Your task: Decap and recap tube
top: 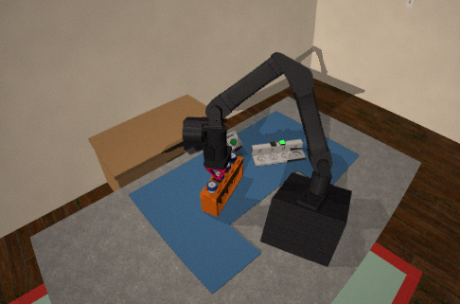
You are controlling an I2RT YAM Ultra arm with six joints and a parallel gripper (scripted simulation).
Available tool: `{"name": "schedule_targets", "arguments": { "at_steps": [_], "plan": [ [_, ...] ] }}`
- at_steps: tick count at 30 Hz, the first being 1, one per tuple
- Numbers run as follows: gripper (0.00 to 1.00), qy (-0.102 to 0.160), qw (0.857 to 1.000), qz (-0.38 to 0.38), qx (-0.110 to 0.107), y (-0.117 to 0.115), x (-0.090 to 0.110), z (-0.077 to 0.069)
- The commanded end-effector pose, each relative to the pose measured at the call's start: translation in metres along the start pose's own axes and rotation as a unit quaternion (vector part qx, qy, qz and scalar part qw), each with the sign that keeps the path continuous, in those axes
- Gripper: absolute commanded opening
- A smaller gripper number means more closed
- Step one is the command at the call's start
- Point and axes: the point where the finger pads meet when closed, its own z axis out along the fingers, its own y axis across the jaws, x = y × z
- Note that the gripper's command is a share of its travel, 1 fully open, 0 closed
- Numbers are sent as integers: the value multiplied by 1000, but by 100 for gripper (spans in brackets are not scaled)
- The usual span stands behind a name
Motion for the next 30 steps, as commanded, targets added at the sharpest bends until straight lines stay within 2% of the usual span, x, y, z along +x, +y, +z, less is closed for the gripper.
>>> {"name": "schedule_targets", "arguments": {
  "at_steps": [1,6,12,14,18,23,24,30],
  "plan": [
    [0,-4,994,112,-2,1,-2,-2],
    [0,-4,972,235,-2,1,-2,-2],
    [0,-4,926,377,-3,1,-2,-2],
    [0,-4,926,377,-3,1,-2,-2],
    [0,-3,884,468,-3,1,-2,-2],
    [0,-3,819,574,-3,1,-2,-2],
    [0,-3,812,583,-3,1,-2,-2],
    [0,-3,812,583,-3,1,-2,-2]
  ]
}}
